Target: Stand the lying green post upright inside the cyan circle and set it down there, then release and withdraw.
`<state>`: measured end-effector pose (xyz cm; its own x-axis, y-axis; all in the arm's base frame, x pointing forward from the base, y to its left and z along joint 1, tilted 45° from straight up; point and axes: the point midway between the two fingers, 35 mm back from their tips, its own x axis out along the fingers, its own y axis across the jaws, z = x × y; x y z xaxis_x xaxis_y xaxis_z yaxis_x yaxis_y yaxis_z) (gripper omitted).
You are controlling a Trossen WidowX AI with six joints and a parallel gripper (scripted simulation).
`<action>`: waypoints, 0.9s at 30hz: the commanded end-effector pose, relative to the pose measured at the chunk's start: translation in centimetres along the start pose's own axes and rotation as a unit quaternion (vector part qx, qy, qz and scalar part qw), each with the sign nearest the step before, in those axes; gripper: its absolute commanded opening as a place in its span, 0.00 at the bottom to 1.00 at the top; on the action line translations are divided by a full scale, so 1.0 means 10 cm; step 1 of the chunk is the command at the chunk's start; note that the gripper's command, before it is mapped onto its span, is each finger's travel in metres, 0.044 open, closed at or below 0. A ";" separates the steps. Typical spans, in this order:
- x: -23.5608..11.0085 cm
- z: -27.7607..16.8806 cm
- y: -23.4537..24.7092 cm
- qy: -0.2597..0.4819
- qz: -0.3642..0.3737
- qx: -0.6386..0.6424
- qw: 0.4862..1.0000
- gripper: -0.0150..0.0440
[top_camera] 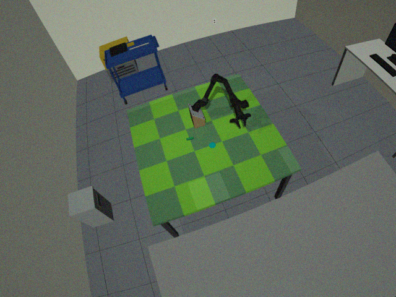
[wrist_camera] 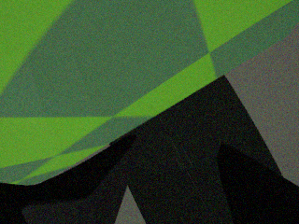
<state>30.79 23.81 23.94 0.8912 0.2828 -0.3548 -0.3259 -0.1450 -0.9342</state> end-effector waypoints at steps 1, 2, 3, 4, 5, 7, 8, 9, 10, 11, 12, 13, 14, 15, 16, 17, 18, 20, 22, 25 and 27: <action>0.24 -0.26 0.27 0.019 0.059 -0.037 0.997 0.65; 0.30 -0.33 0.35 0.023 0.075 -0.046 0.996 0.65; 0.35 -0.41 0.43 0.027 0.092 -0.053 0.994 0.65; 0.40 -0.49 0.50 0.031 0.108 -0.060 0.992 0.65; 0.44 -0.57 0.58 0.034 0.125 -0.066 0.989 0.65; 0.52 -0.74 0.74 0.039 0.159 -0.075 0.984 0.65; 0.55 -0.82 0.83 0.041 0.176 -0.079 0.980 0.65; 0.58 -0.90 0.91 0.042 0.193 -0.082 0.977 0.65; 0.61 -0.98 0.99 0.043 0.210 -0.085 0.973 0.65; 0.63 -1.06 1.07 0.043 0.227 -0.086 0.969 0.65; 0.64 -1.15 1.16 0.043 0.243 -0.087 0.965 0.65; 0.65 -1.23 1.24 0.043 0.260 -0.087 0.961 0.65; 0.66 -1.31 1.33 0.042 0.276 -0.087 0.956 0.65; 0.66 -1.38 1.41 0.040 0.292 -0.085 0.952 0.65; 0.66 -1.46 1.50 0.038 0.308 -0.083 0.947 0.65; 0.66 -1.54 1.58 0.036 0.324 -0.081 0.942 0.65; 0.65 -1.61 1.67 0.033 0.339 -0.077 0.937 0.65; 0.62 -1.75 1.83 0.026 0.368 -0.068 0.927 0.65; 0.58 -1.88 2.00 0.018 0.396 -0.056 0.916 0.65; 0.50 -2.06 2.23 0.002 0.433 -0.034 0.901 0.65; 0.43 -2.16 2.38 -0.010 0.456 -0.016 0.890 0.65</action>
<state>34.56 2.82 2.41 0.3300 0.0236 -0.9437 -0.8748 -0.3679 -0.3151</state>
